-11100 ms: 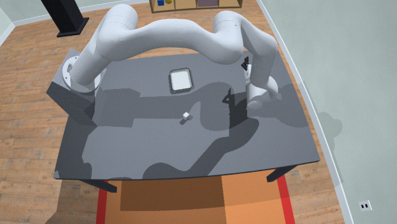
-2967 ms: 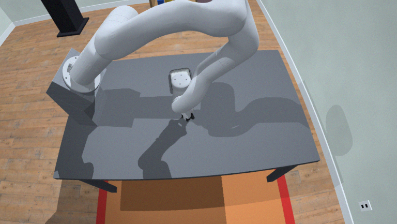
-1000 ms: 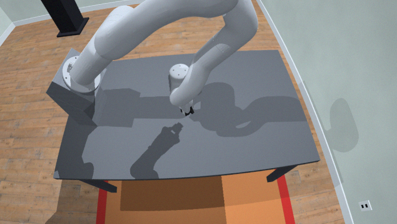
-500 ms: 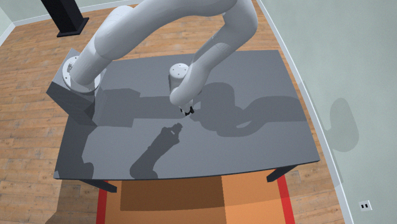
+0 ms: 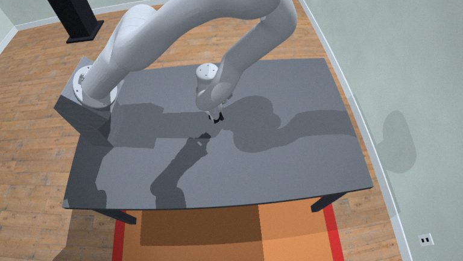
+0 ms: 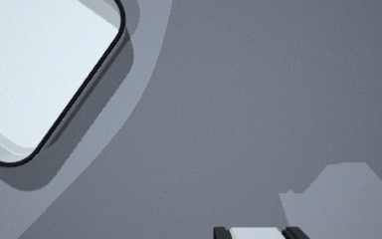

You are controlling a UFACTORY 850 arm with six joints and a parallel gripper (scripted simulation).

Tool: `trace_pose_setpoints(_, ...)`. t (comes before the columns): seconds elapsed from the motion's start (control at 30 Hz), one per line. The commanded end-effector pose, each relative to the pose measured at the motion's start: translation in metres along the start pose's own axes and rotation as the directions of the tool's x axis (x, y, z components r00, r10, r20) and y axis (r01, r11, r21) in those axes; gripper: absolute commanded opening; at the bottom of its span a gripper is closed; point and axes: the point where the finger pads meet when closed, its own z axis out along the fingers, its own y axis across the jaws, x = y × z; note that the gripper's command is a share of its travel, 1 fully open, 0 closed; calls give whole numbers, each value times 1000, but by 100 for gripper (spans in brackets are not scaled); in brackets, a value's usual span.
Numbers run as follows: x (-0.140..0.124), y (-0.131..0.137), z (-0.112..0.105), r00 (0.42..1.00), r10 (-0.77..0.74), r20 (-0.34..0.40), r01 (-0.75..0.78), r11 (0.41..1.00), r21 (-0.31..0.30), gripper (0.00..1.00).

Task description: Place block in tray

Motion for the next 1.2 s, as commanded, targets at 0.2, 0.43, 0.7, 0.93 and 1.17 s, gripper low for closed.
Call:
trace_pose_setpoints(0.2, 69, -92, 2, 1000, 1, 14, -1, 1000, -18, 0)
trace_pose_setpoints(0.43, 128, -168, 6, 1000, 1, 14, -1, 1000, -18, 0)
trace_pose_setpoints(0.7, 129, -169, 6, 1000, 1, 14, -1, 1000, -18, 0)
trace_pose_setpoints(0.93, 129, -169, 6, 1000, 1, 14, -1, 1000, -18, 0)
trace_pose_setpoints(1.17, 129, -169, 6, 1000, 1, 14, -1, 1000, -18, 0)
